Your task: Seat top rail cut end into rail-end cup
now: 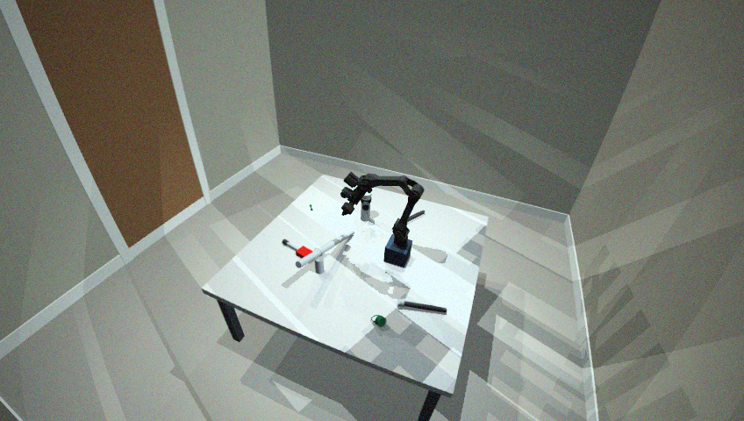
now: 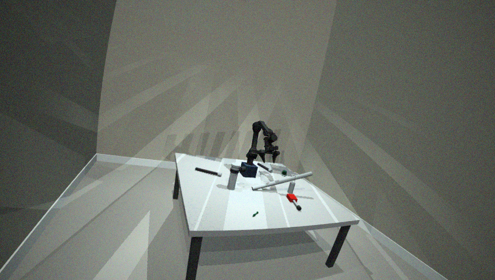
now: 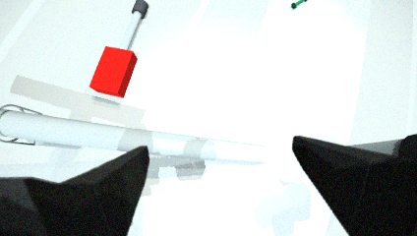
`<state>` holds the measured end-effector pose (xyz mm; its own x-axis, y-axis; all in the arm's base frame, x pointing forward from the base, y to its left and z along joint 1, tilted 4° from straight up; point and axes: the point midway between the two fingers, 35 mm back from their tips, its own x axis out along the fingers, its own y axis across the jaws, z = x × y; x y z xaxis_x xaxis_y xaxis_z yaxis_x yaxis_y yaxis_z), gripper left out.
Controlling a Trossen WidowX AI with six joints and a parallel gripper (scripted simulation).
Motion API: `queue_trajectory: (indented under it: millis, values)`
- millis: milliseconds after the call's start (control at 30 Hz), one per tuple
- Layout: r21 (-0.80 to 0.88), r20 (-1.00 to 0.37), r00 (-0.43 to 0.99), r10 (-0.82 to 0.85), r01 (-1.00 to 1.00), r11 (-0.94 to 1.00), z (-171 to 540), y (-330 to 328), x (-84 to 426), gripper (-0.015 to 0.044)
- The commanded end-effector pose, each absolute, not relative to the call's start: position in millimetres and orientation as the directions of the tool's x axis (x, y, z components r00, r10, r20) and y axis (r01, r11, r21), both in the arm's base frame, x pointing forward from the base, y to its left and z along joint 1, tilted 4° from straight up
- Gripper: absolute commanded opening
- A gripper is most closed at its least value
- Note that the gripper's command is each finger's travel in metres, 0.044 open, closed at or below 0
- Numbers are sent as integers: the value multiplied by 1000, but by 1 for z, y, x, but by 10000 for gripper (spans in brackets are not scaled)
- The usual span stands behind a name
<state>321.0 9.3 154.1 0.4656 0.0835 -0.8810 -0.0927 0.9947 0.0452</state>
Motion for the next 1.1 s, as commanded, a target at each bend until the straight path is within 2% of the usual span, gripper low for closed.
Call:
queue_trajectory:
  millis: [0, 233, 467, 767, 867, 1067]
  values:
    - [29, -881, 473, 16, 21, 999, 151, -12, 328, 440]
    - [14, -883, 468, 17, -10, 1000, 151, -15, 328, 440]
    - [-136, -906, 422, 40, -378, 916, 142, -56, 322, 440]
    - [-290, -915, 391, 103, -812, 507, 132, -115, 304, 440]
    - [-333, -911, 392, 126, -882, 335, 129, -134, 295, 440]
    - [-382, -900, 405, 162, -911, 155, 126, -162, 280, 440]
